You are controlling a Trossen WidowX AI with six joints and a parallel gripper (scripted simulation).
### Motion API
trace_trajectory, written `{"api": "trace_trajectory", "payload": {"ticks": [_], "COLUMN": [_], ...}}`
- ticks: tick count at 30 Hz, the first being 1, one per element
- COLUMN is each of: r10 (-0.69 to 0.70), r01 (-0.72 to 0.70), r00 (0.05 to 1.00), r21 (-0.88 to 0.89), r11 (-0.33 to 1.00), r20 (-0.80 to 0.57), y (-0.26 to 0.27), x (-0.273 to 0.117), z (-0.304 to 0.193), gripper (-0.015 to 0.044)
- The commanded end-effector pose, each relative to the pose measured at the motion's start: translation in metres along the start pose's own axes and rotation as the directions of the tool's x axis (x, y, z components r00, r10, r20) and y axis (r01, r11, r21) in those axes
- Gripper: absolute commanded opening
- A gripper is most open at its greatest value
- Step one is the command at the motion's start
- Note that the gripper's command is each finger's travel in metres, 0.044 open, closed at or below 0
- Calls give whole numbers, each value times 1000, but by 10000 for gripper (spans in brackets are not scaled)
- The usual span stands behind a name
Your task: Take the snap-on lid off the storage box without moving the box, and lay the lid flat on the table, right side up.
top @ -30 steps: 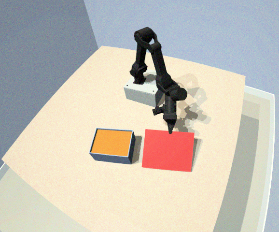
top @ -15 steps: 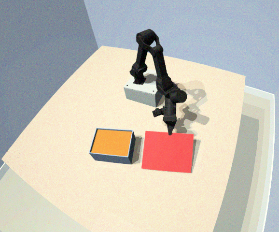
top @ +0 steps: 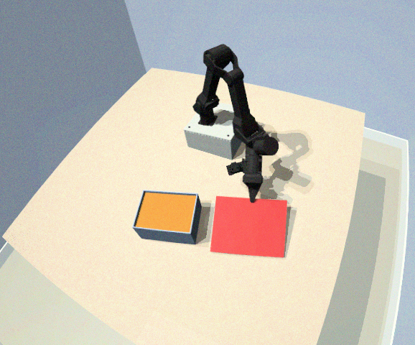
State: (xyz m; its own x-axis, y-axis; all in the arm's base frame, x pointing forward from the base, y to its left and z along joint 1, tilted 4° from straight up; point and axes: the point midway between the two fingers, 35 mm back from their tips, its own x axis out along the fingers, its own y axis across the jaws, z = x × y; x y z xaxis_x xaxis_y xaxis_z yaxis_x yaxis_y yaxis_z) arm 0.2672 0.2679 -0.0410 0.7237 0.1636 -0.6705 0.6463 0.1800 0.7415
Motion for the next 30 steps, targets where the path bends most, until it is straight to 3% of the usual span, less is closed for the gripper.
{"api": "trace_trajectory", "payload": {"ticks": [1,3,5,11,30], "r10": [-3,-3,-3,-4,-8], "r01": [3,3,3,4,8], "r00": [1000,1000,1000,1000,1000], "r21": [0,0,0,0,0], "r11": [1000,1000,1000,1000,1000], "r20": [-2,-2,-2,-1,-2], "y": [2,2,2,-10,-35], "x": [0,0,0,-8,-38], "z": [-2,-2,-2,1,1], "gripper": [210,263,275,433,440]}}
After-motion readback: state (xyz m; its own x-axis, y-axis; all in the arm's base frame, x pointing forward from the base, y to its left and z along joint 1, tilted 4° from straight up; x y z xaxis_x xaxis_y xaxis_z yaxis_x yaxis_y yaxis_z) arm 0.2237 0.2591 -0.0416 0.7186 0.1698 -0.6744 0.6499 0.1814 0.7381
